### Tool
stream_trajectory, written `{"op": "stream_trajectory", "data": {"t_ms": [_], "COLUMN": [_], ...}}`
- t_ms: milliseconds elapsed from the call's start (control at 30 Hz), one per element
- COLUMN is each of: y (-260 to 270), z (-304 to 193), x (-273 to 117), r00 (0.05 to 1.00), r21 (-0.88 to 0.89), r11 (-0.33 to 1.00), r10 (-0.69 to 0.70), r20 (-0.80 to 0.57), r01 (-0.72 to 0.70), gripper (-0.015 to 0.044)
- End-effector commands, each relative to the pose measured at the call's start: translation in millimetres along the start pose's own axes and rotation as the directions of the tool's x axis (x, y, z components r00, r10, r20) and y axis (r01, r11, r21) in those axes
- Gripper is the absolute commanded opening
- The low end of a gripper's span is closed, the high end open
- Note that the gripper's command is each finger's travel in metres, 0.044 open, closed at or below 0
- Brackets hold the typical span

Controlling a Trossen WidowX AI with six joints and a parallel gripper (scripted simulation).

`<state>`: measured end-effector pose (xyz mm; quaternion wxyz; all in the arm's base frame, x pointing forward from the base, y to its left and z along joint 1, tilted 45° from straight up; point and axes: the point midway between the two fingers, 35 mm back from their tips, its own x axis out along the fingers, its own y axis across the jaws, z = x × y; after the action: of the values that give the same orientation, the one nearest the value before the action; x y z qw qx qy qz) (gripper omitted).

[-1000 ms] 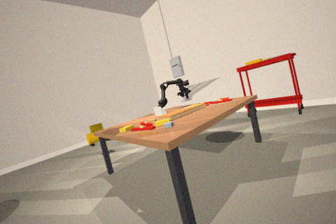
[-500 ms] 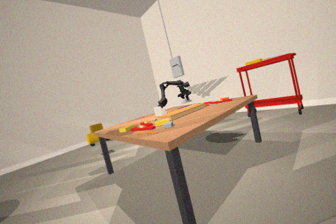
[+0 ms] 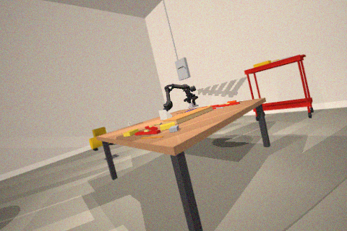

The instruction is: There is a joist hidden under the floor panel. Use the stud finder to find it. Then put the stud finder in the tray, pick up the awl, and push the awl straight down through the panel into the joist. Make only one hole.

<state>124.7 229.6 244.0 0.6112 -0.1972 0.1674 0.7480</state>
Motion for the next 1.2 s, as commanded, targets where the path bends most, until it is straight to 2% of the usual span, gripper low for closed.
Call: {"op": "stream_trajectory", "data": {"t_ms": [0,1167], "y": [0,4], "z": [-1,-9], "x": [6,43], "r00": [1.0,1.0], "r21": [0.002,0.006], "r11": [1.0,1.0], "r10": [-0.004,-0.006], "r20": [0.002,0.019], "r01": [0.004,0.006], "gripper": [0.0,0.0]}}
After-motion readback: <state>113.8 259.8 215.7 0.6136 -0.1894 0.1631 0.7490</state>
